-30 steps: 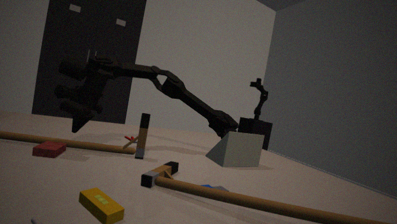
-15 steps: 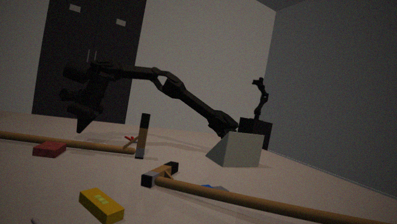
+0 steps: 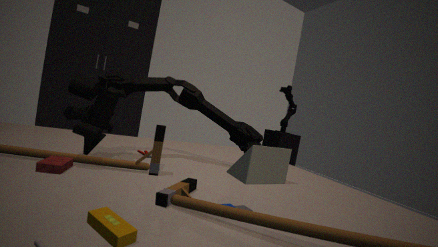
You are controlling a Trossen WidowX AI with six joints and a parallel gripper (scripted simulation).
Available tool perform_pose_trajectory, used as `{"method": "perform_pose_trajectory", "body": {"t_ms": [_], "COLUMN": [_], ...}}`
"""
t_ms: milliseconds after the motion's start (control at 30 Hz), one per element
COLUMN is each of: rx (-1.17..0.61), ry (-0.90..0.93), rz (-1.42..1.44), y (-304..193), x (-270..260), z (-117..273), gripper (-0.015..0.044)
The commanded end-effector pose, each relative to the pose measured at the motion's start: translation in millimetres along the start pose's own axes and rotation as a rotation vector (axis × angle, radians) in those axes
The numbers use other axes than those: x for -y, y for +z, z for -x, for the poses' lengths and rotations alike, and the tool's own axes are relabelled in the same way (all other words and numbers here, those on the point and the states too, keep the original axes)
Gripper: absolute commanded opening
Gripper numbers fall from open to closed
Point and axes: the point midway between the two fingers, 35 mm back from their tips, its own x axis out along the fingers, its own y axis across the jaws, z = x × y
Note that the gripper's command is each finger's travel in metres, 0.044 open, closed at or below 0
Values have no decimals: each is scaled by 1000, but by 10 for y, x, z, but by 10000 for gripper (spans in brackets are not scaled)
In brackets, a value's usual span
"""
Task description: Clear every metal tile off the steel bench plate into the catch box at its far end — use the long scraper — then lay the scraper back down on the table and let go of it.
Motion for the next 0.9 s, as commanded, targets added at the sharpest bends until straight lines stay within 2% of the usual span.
{"method": "perform_pose_trajectory", "body": {"t_ms": [0, 867], "rx": [-6, 1], "ry": [1, 2], "rz": [7, -3], "y": [-30, -9], "x": [7, -232], "z": [-78, -83], "gripper": [0, 0]}}
